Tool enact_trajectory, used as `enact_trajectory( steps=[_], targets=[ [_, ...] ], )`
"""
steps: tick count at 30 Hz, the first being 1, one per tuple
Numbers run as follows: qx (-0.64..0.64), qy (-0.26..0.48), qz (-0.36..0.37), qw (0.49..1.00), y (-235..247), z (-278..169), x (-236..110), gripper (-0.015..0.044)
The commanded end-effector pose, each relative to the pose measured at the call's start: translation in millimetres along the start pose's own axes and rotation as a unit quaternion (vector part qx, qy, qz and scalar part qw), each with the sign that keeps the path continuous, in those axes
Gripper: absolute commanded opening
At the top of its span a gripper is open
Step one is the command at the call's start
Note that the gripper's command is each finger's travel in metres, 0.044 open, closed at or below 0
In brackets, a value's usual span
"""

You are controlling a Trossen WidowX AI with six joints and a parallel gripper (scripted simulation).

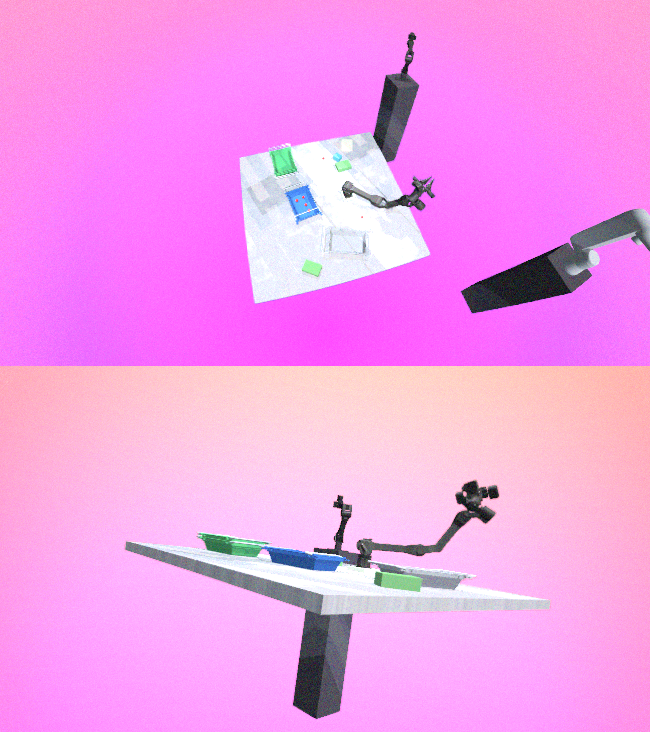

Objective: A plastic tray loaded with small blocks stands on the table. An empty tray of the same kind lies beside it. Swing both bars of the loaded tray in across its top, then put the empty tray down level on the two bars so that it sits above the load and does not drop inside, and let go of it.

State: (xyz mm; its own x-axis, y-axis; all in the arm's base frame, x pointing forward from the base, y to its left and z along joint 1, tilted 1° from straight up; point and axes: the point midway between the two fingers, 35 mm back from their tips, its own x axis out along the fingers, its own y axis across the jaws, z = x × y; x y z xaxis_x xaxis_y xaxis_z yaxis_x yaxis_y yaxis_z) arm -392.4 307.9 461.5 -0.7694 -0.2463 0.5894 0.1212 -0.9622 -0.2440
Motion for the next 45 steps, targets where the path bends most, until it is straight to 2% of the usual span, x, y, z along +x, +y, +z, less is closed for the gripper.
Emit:
enact_trajectory(
  steps=[1,23,28,33,42,45],
  targets=[
    [0.0,0.0,0.0,1.0,0,0,0,0.0081],
    [0.002,-0.002,0.001,1.0,1,3,1,0.0081],
    [0.067,-0.06,0.037,0.995,34,71,24,0.0081],
    [0.107,-0.097,0.069,0.987,61,121,35,0.0081],
    [0.188,-0.158,0.151,0.958,122,214,43,0.0081],
    [0.23,-0.176,0.199,0.936,153,254,40,0.0081]
  ],
)
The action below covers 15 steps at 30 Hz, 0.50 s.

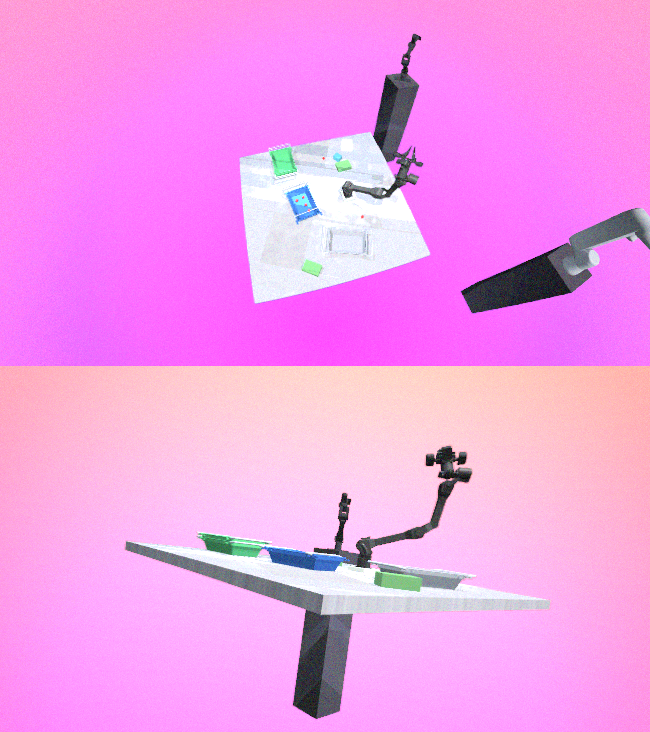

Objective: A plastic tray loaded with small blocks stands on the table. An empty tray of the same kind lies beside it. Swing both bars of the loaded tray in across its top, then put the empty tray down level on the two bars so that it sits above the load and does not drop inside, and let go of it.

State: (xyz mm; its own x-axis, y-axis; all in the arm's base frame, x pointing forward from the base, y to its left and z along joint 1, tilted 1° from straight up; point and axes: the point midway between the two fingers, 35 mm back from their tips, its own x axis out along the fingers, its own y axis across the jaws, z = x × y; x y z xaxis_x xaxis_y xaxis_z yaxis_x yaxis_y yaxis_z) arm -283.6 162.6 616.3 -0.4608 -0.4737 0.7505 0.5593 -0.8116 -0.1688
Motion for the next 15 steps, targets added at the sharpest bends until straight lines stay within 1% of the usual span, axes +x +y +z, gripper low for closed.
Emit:
enact_trajectory(
  steps=[1,7,9,12,15],
  targets=[
    [0.064,-0.026,0.067,0.995,61,34,26,0.0081],
    [0.144,-0.037,0.149,0.978,131,68,45,0.0081],
    [0.149,-0.049,0.173,0.972,157,79,51,0.0081],
    [0.173,-0.055,0.212,0.96,193,95,56,0.0081],
    [0.203,-0.05,0.243,0.947,220,105,57,0.0081]
  ],
)
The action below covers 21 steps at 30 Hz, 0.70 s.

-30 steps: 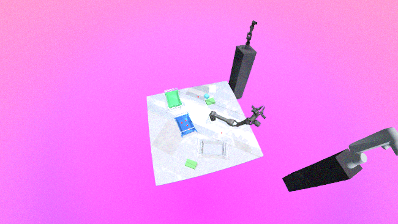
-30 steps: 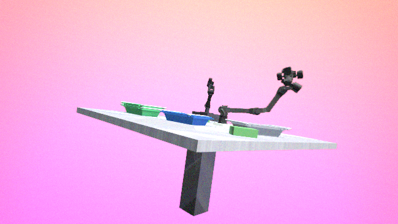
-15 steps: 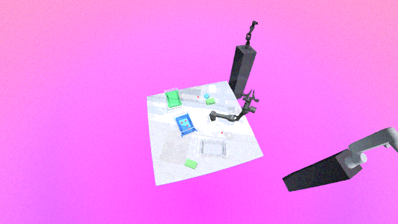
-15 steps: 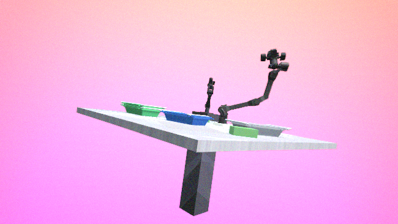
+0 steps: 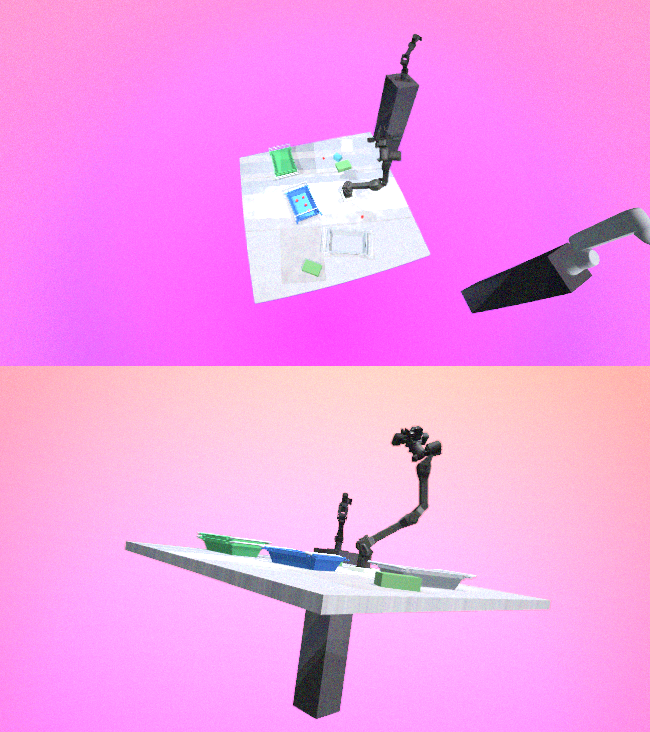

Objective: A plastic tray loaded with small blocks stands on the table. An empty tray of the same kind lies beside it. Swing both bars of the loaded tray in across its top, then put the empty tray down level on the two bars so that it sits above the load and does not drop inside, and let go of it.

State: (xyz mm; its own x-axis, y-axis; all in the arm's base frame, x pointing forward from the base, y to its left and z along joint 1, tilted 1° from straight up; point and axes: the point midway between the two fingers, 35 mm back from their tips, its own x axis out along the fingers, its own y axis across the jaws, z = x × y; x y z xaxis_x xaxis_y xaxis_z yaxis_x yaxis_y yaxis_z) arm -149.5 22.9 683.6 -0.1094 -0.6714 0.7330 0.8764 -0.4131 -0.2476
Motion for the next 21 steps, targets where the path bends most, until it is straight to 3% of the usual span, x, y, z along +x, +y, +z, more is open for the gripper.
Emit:
enact_trajectory(
  steps=[1,12,21],
  targets=[
    [0.05,0.003,0.058,0.997,51,2,24,0.0081],
    [0.202,0.075,0.212,0.953,197,-5,60,0.0081],
    [0.338,0.202,0.318,0.863,326,-24,57,0.0081]
  ],
)
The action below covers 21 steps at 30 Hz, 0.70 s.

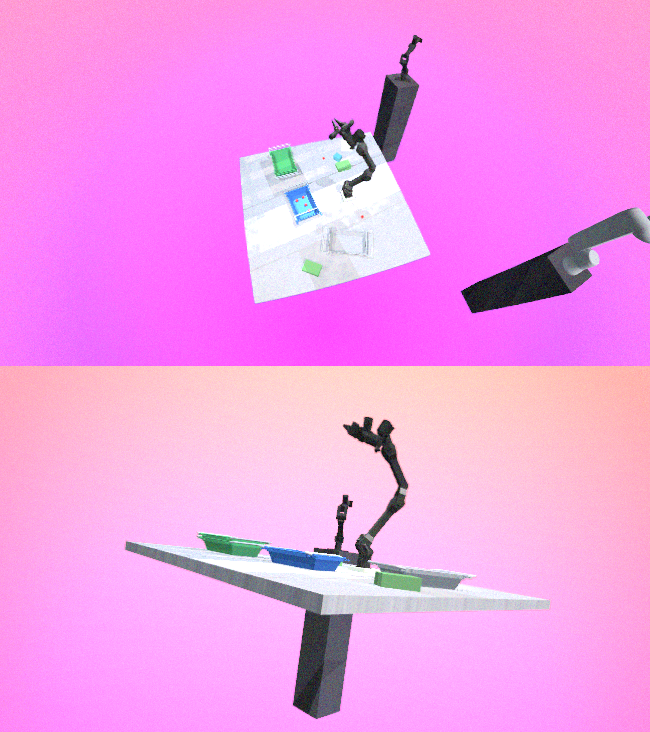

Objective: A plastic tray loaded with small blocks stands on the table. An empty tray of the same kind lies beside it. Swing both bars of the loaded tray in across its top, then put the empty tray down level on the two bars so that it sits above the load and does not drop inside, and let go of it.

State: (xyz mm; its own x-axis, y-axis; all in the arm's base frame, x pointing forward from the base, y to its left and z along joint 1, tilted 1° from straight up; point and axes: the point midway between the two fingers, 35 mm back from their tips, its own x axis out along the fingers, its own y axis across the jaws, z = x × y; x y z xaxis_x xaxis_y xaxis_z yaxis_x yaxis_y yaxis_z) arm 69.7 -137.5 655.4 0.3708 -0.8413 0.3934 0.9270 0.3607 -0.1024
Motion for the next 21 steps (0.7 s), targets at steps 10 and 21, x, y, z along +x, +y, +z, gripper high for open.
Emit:
enact_trajectory(
  steps=[10,21],
  targets=[
    [0.224,0.225,0.108,0.942,133,-128,76,0.0081],
    [0.4,0.442,0.042,0.802,223,-248,84,0.0081]
  ],
)
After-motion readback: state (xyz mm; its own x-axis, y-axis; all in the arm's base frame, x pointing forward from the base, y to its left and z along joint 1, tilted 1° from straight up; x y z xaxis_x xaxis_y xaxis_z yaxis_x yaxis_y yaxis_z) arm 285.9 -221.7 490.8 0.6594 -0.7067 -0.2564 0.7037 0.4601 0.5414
